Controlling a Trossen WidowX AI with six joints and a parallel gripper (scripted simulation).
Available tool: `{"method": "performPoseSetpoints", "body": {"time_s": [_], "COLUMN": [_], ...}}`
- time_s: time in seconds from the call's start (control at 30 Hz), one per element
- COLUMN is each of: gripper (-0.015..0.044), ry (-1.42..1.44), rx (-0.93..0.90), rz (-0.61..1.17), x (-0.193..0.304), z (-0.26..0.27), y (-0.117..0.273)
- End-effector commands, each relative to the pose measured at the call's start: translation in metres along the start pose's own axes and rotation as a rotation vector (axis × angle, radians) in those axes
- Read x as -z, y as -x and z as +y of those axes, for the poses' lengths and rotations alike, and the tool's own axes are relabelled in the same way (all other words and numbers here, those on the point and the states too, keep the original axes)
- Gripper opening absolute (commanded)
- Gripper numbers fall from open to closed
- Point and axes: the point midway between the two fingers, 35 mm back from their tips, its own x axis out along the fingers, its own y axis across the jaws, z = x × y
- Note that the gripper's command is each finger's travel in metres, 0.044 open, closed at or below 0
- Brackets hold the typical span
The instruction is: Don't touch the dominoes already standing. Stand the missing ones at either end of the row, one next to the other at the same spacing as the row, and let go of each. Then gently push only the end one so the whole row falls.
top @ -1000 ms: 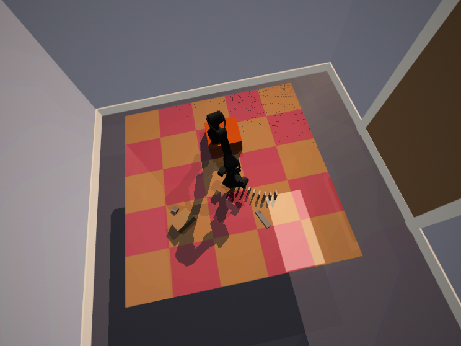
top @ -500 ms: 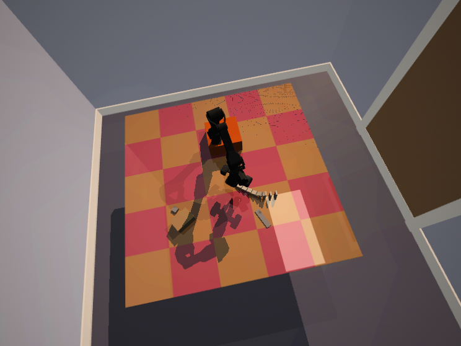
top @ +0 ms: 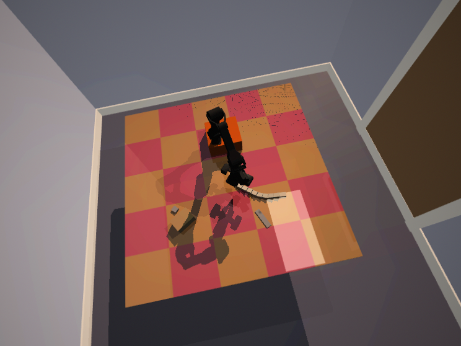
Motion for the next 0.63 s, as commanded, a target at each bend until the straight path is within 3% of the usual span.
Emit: {"method": "performPoseSetpoints", "body": {"time_s": [0.0,0.6], "gripper": [0.0000,0.0000], "ry": [-0.006,-0.006], "rx": [-0.005,-0.005], "rz": [0.004,0.004], "x": [0.0002,0.0002], "z": [0.0014,0.0014], "y": [0.0014,0.0014]}}
